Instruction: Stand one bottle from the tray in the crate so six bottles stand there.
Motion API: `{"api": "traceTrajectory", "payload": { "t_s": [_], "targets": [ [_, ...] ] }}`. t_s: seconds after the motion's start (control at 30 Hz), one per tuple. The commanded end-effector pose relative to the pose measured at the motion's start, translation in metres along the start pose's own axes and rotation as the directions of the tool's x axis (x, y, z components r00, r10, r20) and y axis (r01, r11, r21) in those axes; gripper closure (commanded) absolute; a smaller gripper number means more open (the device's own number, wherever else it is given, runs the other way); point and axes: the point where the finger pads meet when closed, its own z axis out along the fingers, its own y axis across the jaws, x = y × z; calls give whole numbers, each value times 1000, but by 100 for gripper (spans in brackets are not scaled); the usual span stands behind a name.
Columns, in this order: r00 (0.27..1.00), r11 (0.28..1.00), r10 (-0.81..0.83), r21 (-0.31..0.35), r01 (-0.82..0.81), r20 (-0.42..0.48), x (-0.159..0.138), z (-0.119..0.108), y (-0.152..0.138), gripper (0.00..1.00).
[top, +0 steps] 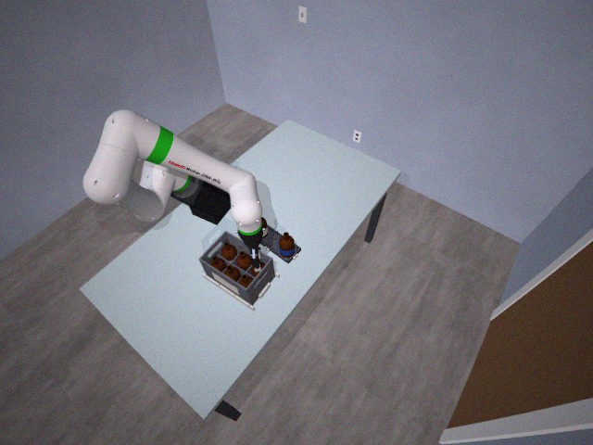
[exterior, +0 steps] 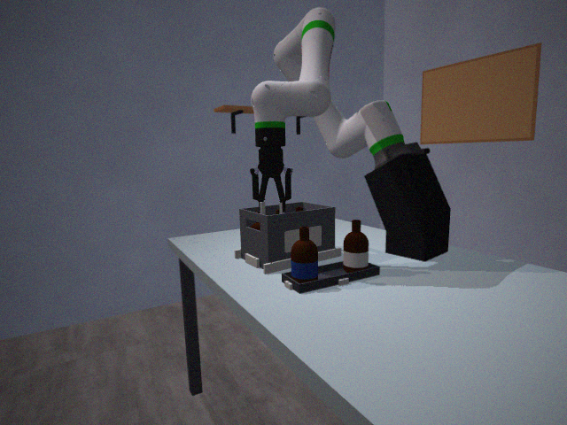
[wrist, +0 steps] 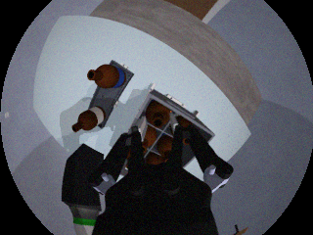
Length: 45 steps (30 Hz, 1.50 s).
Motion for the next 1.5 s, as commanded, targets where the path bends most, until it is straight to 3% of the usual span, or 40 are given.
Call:
{"api": "traceTrajectory", "payload": {
  "t_s": [0.0, 1.0, 1.47],
  "targets": [
    [1000, 1000, 0, 0, 0, 0, 0, 0, 0, 62],
    [1000, 1000, 0, 0, 0, 0, 0, -4, 0, 62],
    [1000, 1000, 0, 0, 0, 0, 0, -29, 0, 62]
  ]
}}
